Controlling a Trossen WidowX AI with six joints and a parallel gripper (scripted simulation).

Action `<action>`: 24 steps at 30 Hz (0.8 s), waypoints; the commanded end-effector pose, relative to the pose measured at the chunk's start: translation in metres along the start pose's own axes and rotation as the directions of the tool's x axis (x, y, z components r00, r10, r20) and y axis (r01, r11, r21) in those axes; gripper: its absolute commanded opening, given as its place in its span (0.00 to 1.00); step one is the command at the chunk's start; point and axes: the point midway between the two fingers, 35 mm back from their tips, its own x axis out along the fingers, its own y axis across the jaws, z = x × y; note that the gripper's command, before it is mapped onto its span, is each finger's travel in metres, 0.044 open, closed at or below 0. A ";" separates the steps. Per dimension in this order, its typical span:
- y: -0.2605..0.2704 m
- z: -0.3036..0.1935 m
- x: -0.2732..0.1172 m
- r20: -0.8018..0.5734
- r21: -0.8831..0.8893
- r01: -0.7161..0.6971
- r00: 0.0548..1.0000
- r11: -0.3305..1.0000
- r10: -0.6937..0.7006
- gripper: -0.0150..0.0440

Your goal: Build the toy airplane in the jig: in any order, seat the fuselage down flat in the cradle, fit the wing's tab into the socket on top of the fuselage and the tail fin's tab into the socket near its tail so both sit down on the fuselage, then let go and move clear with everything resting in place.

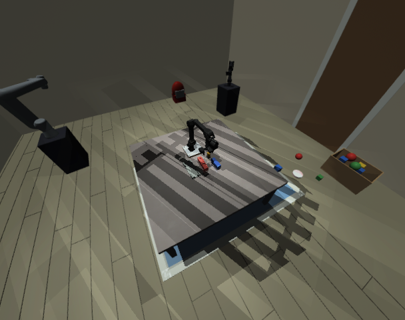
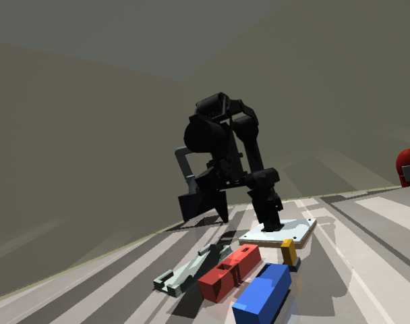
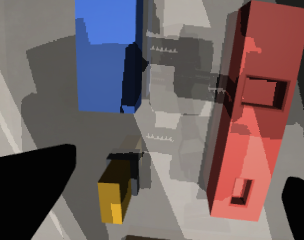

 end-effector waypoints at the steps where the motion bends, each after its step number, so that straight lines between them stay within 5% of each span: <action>1: -0.042 0.001 0.007 0.000 0.010 0.004 1.000 1.000 -0.004 1.00; 24: -0.063 0.000 0.079 0.003 -0.017 0.005 1.000 1.000 -0.005 1.00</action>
